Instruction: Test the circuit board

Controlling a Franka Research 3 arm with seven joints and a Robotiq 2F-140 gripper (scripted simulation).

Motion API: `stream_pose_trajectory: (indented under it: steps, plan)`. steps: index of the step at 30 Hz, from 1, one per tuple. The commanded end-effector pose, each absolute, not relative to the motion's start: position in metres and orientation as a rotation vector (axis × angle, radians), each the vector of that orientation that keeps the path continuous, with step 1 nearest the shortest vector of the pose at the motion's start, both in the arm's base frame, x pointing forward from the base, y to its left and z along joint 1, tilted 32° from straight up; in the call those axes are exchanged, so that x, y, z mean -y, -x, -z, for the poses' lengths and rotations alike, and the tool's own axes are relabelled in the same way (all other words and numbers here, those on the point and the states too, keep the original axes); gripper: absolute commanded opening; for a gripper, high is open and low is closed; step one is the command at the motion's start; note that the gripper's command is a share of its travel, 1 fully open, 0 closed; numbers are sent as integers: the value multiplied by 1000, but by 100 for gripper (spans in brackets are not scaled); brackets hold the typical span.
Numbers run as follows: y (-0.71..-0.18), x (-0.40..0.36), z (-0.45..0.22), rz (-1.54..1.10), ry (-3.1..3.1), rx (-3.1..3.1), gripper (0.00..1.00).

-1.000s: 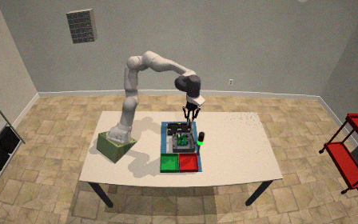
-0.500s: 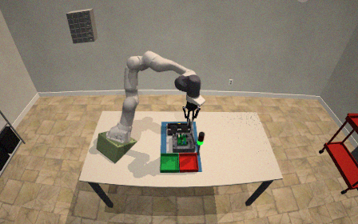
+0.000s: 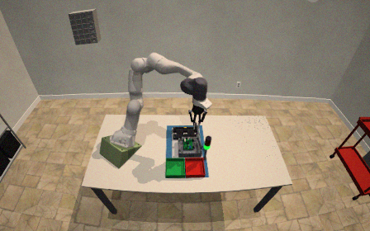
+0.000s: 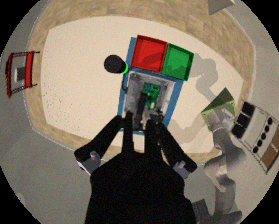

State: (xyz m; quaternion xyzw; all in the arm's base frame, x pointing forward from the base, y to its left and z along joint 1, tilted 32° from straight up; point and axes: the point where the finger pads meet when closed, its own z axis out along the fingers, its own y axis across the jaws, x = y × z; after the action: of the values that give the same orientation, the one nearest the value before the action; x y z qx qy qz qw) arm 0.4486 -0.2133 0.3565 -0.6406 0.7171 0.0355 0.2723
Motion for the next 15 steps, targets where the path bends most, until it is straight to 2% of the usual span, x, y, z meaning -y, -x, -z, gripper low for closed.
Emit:
stream_pose_trajectory:
  steps: [1,15]
  plan:
    - [-449,212,-356,-93,1723,-1929,16]
    - [-448,212,-354,-93,1723,-1929,16]
